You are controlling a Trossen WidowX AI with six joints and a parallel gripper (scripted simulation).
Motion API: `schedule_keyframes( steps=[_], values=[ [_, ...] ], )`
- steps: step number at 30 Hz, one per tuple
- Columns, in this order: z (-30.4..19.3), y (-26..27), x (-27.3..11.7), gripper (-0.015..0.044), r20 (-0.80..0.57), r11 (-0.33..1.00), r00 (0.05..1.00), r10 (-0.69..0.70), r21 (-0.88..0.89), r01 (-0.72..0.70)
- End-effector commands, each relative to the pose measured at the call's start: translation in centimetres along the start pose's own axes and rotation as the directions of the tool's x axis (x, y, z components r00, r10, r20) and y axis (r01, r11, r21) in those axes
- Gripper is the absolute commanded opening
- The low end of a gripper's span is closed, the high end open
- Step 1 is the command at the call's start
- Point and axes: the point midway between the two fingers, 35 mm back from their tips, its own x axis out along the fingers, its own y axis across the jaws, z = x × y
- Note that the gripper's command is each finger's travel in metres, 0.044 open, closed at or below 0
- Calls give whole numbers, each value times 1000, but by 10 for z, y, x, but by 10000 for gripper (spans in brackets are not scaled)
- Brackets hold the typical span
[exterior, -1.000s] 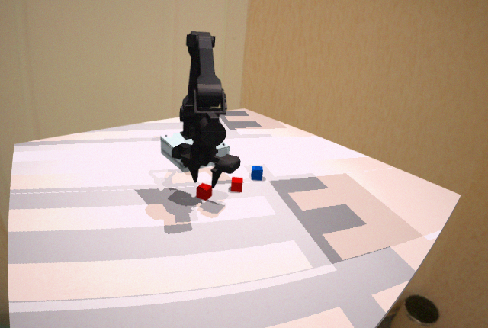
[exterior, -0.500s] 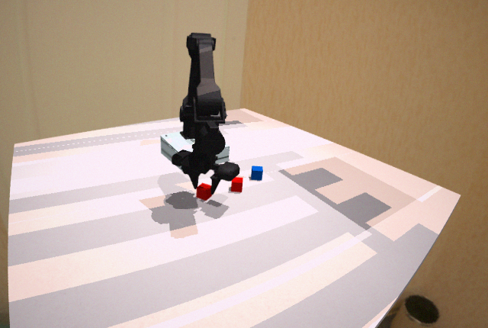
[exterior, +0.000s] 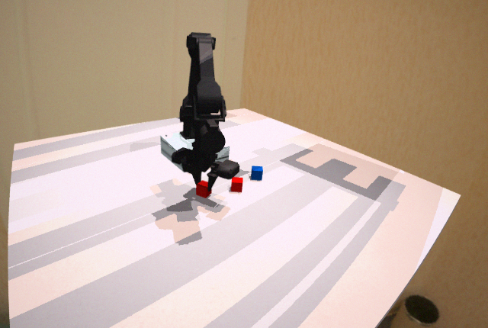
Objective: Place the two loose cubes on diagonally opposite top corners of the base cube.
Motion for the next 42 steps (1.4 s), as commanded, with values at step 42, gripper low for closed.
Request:
schedule_keyframes(
  steps=[42],
  values=[
    [-21, 22, -97, 105, 8, 999, 1000, 17, 50, -17]
  ],
)
